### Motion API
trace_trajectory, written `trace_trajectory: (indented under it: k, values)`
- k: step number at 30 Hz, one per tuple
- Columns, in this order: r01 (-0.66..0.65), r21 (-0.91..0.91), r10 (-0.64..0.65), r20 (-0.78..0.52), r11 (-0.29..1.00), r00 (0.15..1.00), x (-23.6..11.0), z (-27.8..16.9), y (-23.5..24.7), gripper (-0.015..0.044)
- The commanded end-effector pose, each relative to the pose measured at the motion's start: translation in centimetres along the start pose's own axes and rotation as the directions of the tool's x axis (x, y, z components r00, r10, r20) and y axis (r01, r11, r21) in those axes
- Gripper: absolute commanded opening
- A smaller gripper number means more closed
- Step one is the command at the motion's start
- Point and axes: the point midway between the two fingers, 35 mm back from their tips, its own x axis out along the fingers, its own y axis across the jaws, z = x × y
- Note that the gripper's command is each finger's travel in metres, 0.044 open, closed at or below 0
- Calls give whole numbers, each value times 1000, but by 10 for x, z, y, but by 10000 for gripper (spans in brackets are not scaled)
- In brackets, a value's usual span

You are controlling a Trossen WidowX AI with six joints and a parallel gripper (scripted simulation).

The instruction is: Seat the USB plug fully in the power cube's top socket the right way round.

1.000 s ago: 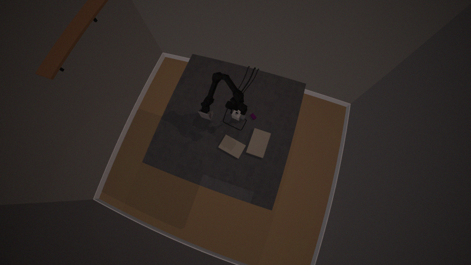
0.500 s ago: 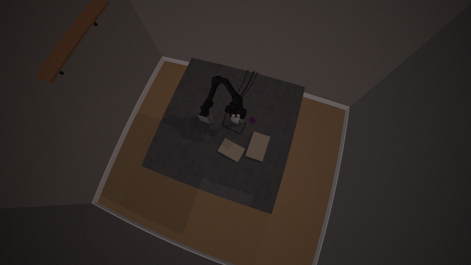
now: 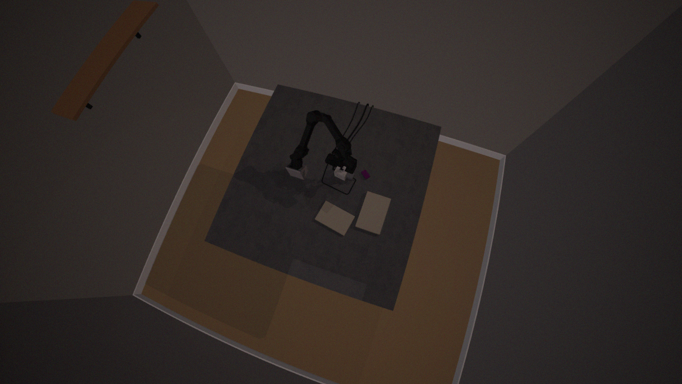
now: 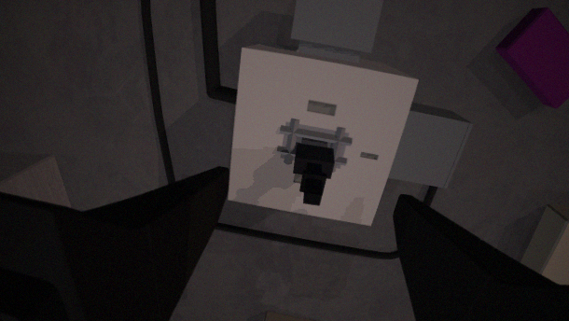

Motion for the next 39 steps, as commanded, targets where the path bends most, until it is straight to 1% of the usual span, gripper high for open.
trace_trajectory:
  k: [1,9,12,28,39]
  values:
    - [1,0,-1,0,1000,1000,0,0,0,230]
    - [1,0,-1,0,1000,1000,0,0,0,20]
    - [1,0,-1,0,1000,1000,0,0,0,0]
    - [0,0,0,0,1000,1000,0,0,0,0]
    - [0,0,0,0,1000,1000,-7,0,0,0]
